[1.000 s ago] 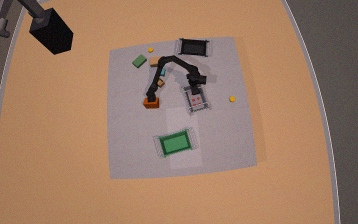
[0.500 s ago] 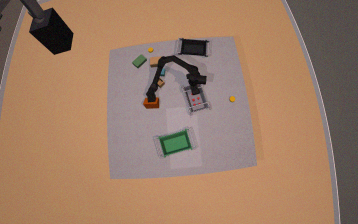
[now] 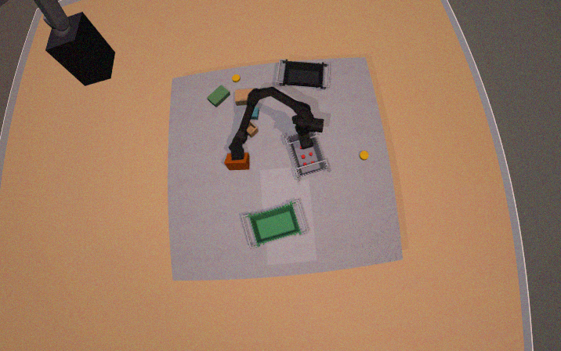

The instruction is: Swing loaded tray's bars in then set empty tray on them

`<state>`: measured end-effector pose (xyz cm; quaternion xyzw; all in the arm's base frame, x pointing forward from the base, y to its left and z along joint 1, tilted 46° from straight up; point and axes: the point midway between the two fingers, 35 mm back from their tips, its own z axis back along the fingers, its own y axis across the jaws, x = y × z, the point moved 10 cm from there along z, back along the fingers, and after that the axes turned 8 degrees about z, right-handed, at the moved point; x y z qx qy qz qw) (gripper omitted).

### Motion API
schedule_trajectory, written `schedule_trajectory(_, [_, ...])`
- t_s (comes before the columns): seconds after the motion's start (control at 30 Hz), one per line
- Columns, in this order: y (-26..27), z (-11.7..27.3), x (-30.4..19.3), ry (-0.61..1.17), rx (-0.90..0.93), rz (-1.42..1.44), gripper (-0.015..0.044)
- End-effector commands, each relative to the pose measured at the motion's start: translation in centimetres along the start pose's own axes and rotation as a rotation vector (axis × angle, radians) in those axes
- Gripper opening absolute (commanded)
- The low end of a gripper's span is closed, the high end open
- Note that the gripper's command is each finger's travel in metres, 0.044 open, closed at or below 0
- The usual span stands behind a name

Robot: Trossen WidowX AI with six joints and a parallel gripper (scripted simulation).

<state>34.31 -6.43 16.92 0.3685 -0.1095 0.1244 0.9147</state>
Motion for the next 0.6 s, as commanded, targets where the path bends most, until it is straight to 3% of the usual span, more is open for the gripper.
schedule_trajectory(0.0, [0.0,0.0,0.0,0.0,0.0,0.0,0.0087])
schedule_trajectory(0.3, [0.0,0.0,0.0,0.0,0.0,0.0,0.0087])
schedule_trajectory(0.4, [0.0,0.0,0.0,0.0,0.0,0.0,0.0009])
schedule_trajectory(0.57, [0.0,0.0,0.0,0.0,0.0,0.0,0.0])
